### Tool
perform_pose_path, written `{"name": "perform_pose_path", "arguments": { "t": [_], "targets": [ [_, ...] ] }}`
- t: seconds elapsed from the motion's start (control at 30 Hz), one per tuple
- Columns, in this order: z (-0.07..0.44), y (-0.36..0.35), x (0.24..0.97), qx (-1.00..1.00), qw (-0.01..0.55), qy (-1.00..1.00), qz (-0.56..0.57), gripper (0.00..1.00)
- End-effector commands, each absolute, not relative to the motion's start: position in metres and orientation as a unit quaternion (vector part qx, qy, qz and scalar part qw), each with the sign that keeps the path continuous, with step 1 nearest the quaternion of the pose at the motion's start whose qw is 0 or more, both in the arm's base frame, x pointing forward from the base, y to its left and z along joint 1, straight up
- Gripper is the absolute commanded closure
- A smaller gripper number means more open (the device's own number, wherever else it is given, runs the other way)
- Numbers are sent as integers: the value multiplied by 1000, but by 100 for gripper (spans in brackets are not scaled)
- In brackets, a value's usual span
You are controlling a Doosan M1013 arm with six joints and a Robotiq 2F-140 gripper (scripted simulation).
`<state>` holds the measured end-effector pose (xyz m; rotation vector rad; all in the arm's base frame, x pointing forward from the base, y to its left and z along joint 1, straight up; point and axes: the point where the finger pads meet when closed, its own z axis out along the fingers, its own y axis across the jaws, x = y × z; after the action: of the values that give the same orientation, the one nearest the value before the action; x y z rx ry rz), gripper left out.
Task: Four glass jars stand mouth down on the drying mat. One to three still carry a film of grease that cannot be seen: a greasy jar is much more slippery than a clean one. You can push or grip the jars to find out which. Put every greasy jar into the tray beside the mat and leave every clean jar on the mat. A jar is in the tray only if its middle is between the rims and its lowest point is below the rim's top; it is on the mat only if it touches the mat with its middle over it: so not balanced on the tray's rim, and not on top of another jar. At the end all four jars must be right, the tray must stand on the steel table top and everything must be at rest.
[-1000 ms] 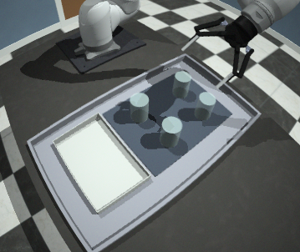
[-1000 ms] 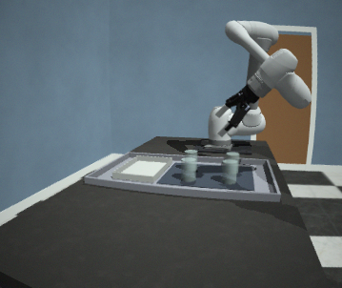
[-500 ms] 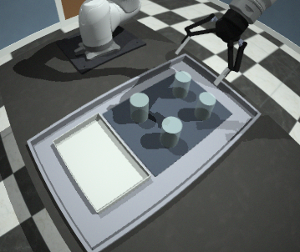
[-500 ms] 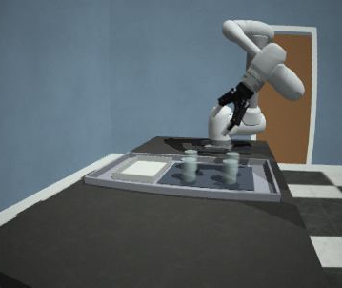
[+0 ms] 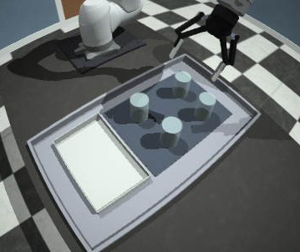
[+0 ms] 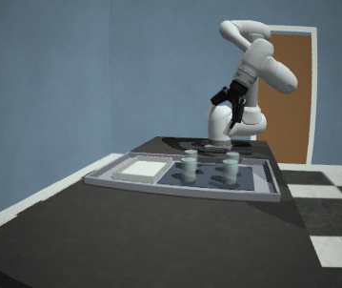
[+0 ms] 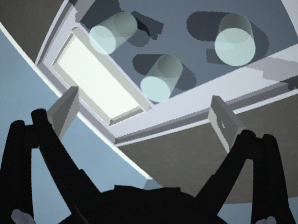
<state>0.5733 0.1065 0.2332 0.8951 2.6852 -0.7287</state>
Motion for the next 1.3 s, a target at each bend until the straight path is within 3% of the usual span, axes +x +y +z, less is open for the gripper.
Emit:
{"name": "perform_pose_path", "arguments": {
  "t": [0.0, 1.27],
  "targets": [
    [233, 105, 572, 286, 102, 923, -234, 0],
    [230, 85, 555, 55, 37, 994, -83, 0]
  ]
}}
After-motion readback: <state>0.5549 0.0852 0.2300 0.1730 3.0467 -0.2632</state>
